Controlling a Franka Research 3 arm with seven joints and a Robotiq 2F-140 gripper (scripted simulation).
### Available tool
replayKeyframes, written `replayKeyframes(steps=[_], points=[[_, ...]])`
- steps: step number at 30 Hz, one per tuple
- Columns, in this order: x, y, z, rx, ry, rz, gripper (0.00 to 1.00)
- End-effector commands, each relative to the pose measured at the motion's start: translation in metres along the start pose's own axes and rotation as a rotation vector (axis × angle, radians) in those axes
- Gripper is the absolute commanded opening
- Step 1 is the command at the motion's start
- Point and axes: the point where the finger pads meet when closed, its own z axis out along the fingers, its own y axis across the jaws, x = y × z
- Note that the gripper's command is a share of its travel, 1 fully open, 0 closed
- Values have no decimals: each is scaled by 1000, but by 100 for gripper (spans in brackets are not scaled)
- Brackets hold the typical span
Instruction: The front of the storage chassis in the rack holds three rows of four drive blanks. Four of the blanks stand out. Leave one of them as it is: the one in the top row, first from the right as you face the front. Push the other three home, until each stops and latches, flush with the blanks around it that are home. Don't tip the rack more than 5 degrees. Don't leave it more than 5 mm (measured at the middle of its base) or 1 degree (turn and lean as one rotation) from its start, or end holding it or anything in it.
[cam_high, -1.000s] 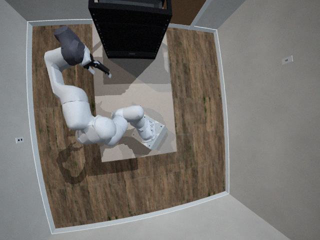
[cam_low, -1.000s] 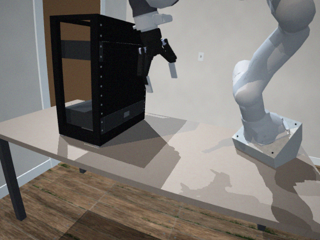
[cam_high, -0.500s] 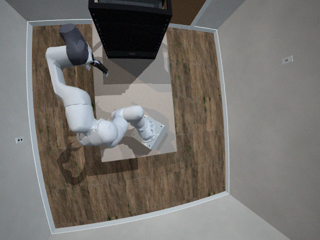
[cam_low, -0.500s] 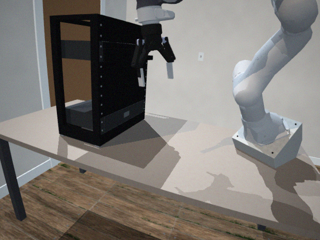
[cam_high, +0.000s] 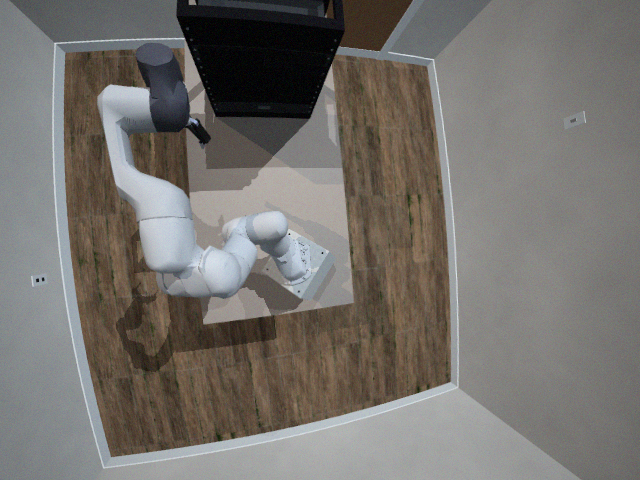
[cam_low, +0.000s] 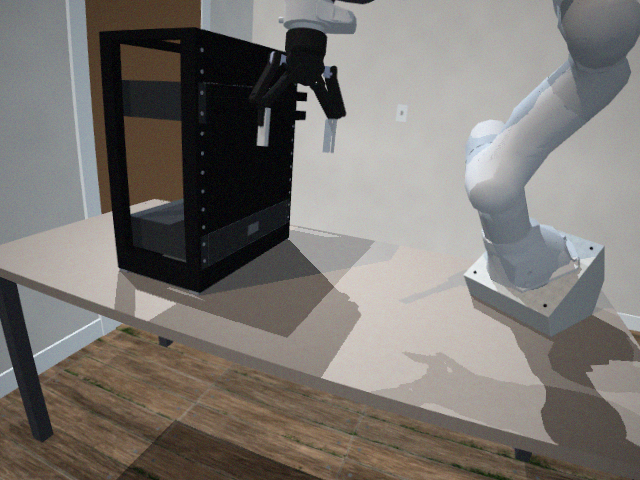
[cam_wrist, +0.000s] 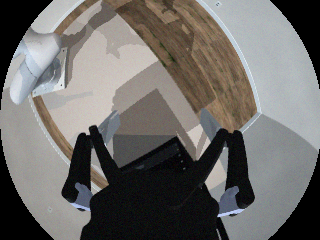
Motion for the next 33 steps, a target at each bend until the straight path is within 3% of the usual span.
replayKeyframes(steps=[1, 6, 8, 12, 23, 25, 33], points=[[-4, 17, -12, -102, -4, 52, 100], [-8, 33, -32, -225, 6, 105, 100], [-8, 33, -32, -225, 6, 105, 100], [-13, 45, -52, -330, 17, 152, 100], [-31, 66, -120, -637, 68, 303, 100], [-31, 66, -120, -637, 68, 303, 100], [-50, 67, -179, -872, 129, 433, 100]])
